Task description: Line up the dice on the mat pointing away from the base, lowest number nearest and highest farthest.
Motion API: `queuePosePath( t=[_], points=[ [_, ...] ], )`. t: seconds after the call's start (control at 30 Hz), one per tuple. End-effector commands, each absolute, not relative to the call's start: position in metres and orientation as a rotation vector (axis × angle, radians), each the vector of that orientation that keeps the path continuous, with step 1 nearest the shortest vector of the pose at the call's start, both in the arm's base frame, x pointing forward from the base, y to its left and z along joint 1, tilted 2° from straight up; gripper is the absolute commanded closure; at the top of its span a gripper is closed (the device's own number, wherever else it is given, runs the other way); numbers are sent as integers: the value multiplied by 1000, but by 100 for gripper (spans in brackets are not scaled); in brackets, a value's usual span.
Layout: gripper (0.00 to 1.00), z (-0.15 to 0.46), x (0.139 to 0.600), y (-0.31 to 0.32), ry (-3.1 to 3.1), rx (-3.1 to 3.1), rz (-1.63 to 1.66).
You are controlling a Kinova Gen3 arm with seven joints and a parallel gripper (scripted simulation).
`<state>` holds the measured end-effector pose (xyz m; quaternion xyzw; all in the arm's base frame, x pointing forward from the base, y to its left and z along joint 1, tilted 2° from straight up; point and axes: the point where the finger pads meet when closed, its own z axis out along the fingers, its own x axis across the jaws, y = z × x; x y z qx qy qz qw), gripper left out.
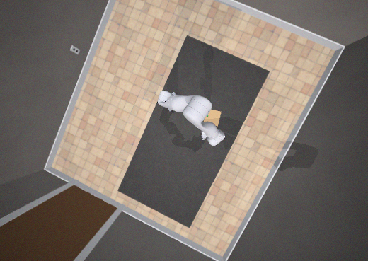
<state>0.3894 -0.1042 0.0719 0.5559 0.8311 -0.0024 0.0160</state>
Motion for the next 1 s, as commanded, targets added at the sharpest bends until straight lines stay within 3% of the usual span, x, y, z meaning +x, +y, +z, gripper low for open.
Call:
queuePosePath(
  t=[0.0,0.5,0.97],
  points=[
    [66,81,395,-103,2571,1719,4],
    [66,81,397,-95,2552,1745,6],
    [66,81,398,-7,2364,2005,10]
  ],
)
